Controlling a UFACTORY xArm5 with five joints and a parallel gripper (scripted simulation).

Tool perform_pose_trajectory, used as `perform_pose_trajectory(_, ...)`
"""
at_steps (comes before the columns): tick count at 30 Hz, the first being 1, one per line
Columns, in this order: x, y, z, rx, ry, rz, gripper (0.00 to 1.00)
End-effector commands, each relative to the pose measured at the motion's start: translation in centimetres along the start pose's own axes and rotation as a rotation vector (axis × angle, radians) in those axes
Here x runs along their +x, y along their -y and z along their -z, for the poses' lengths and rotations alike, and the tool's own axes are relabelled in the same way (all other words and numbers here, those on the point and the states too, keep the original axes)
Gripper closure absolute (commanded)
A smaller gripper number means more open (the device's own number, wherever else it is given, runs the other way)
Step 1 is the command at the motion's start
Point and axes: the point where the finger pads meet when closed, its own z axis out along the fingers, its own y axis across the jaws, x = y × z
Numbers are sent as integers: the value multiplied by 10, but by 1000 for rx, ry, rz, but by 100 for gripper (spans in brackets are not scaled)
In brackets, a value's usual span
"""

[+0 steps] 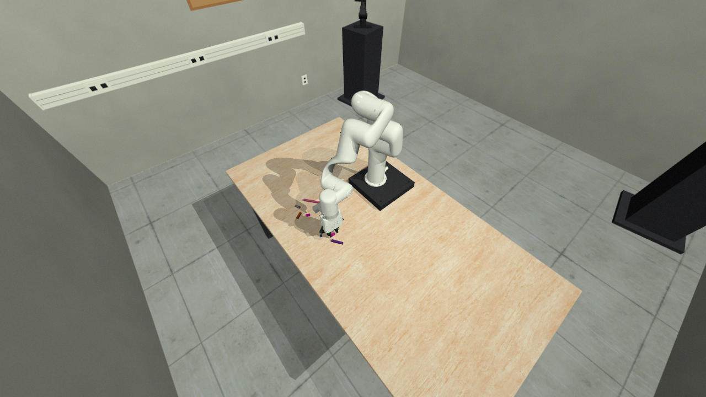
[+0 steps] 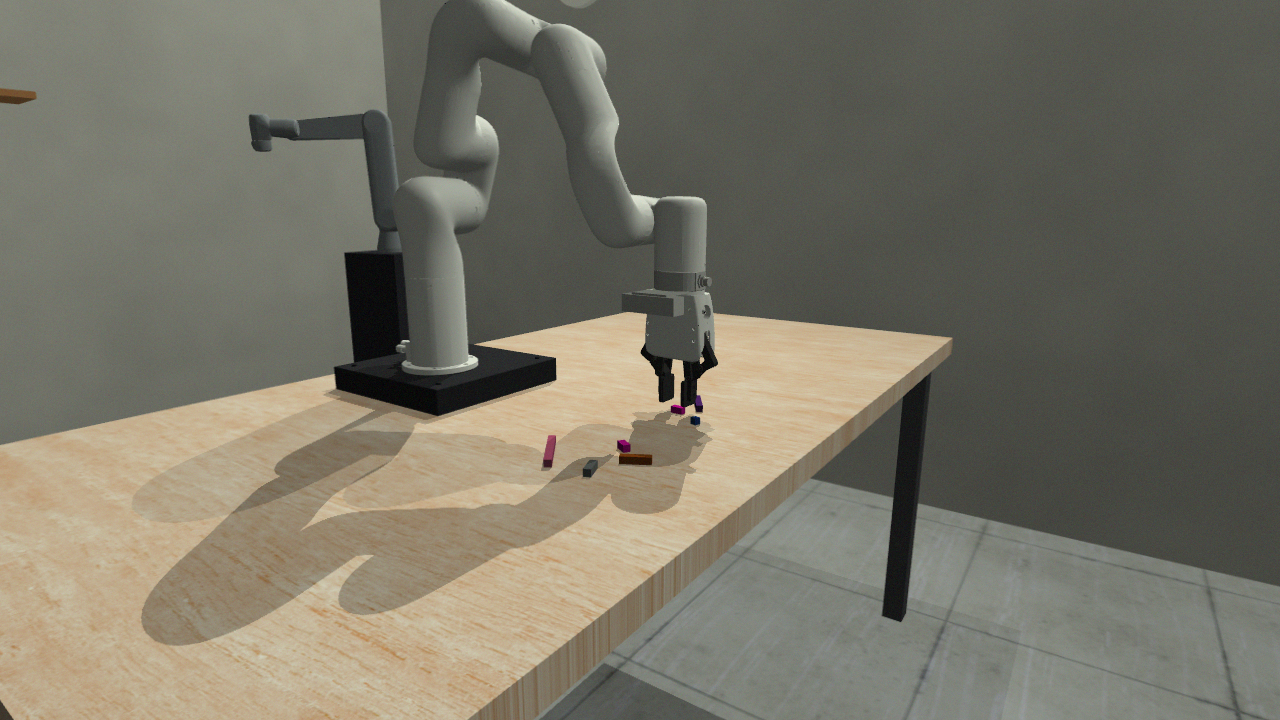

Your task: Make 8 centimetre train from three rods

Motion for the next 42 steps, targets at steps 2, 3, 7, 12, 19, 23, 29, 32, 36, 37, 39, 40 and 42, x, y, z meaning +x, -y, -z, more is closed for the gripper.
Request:
perform_pose_trajectory(2,0,1,1,3,1,0,64)
perform_pose_trajectory(3,0,1,1,3,1,0,64)
perform_pose_trajectory(7,0,1,-1,3,1,0,64)
perform_pose_trajectory(12,0,1,-3,3,1,0,64)
perform_pose_trajectory(19,0,1,-9,3,1,0,64)
perform_pose_trajectory(23,0,1,-11,3,1,0,64)
perform_pose_trajectory(29,0,1,-13,3,1,0,64)
perform_pose_trajectory(32,0,1,-13,3,1,0,64)
perform_pose_trajectory(36,0,1,-13,3,1,0,64)
perform_pose_trajectory(37,0,1,-13,3,1,0,64)
perform_pose_trajectory(39,0,1,-13,3,1,0,64)
perform_pose_trajectory(40,0,1,-13,3,1,0,64)
perform_pose_trajectory(42,0,1,-13,3,1,0,64)
